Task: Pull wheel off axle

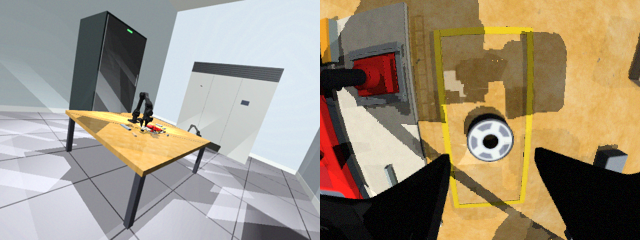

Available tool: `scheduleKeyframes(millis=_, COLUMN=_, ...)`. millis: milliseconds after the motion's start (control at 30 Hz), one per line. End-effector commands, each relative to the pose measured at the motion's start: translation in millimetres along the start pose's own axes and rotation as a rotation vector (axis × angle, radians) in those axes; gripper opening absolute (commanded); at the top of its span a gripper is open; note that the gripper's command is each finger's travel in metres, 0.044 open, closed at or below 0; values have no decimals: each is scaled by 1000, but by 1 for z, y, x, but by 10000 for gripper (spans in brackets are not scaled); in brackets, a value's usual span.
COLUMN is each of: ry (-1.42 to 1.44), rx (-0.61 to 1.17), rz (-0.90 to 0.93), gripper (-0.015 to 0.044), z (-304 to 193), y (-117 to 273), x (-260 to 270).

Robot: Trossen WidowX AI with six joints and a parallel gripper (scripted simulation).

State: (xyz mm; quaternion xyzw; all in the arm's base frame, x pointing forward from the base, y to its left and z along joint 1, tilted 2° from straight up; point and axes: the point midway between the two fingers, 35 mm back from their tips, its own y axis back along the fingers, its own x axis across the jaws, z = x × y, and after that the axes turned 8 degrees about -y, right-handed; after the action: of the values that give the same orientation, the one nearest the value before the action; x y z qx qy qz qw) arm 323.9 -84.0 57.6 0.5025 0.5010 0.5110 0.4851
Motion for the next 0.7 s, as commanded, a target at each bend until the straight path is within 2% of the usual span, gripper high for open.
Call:
scheduleKeyframes(millis=0, ry=1, rx=-9, rz=-5, gripper=300, z=1, y=25, x=0)
scheduleKeyframes(millis=67, ry=1, rx=-9, rz=-5, gripper=300, z=1, y=25, x=0)
scheduleKeyframes(millis=133, ry=0, rx=-19, rz=-6, gripper=352, z=-3, y=22, x=1)
scheduleKeyframes(millis=233, ry=0, rx=-13, rz=-5, gripper=431, z=-30, y=41, x=8)
scheduleKeyframes(millis=267, ry=0, rx=-11, rz=-5, gripper=440, z=-40, y=48, x=11)
scheduleKeyframes(millis=433, ry=0, rx=-3, rz=-4, gripper=440, z=-83, y=69, x=23)
scheduleKeyframes(millis=667, ry=0, rx=-2, rz=-4, gripper=440, z=-84, y=70, x=24)
